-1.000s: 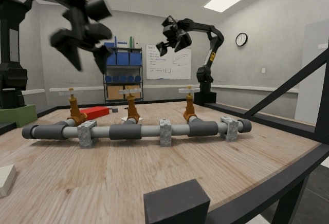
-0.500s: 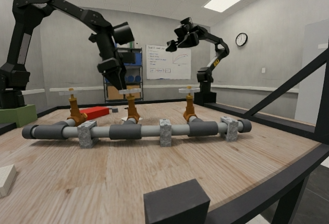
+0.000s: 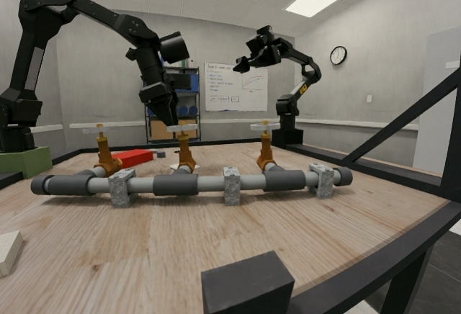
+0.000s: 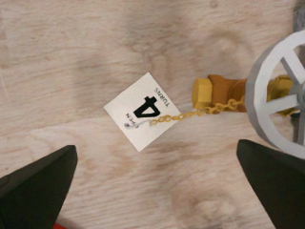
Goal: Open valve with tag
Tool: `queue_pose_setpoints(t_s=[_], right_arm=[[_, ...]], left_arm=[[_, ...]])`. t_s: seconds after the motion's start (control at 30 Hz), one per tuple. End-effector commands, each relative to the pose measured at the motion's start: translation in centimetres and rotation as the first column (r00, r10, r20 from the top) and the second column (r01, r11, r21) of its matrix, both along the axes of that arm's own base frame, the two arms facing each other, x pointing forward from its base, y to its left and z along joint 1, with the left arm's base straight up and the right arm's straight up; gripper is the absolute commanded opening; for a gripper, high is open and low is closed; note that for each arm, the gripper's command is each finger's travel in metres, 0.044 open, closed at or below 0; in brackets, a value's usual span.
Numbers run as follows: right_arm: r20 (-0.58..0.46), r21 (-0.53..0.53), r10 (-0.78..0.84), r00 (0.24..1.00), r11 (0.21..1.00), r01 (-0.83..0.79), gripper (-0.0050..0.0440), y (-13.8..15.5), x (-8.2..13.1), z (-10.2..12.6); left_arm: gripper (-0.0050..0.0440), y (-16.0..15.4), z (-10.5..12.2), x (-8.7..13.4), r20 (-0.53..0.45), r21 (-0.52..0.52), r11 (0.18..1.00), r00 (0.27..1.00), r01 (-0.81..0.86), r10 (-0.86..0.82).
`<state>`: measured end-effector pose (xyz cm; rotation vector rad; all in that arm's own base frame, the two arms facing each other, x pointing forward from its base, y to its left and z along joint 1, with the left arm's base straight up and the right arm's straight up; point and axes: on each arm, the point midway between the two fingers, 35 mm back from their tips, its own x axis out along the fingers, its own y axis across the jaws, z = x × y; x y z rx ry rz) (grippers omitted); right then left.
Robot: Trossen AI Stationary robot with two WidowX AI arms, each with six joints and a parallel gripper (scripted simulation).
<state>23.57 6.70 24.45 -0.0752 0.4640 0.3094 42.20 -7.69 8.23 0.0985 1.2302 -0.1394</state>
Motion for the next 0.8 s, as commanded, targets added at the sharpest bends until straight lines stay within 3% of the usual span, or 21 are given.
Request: queue_pose_setpoints(t_s=[0.0, 0.1, 0.23, 0.37, 0.57, 0.77], right_arm=[[0.033, 0.013, 0.0, 0.999, 1.0, 0.0, 0.04, 0.1, -0.1, 1.1], [0.028, 0.009, 0.002, 1.0, 1.0, -0.002, 0.04, 0.1, 0.0, 1.0], [0.028, 0.009, 0.002, 1.0, 1.0, -0.002, 0.04, 0.1, 0.0, 1.0], [0.028, 0.009, 0.002, 1.0, 1.0, -0.002, 0.04, 0.1, 0.0, 1.0], [0.028, 0.009, 0.002, 1.0, 1.0, -0.002, 0.04, 0.1, 0.0, 1.0], [0.031, 0.01, 0.003, 1.0, 1.0, -0.003, 0.04, 0.1, 0.0, 1.1]], left_arm=[[0.0433, -0.1, 3.2, 0.6, 0.069, -0.052, 0.999, 0.997, -0.013, 0.017], [0.0433, -1.2, 5.1, 0.4, 0.093, -0.141, 0.988, 0.995, 0.055, -0.042], [0.0433, -4.1, 5.0, 0.4, 0.083, -0.211, 0.946, 0.968, 0.247, -0.235], [0.0433, -5.0, 5.2, 0.3, 0.09, -0.217, 0.914, 0.939, 0.343, -0.332], [0.0433, -6.5, 5.3, 0.3, 0.094, -0.137, 0.793, 0.805, 0.594, -0.586], [0.0433, -6.7, 4.9, 0.6, 0.034, -0.001, 0.623, 0.622, 0.783, -0.782]])
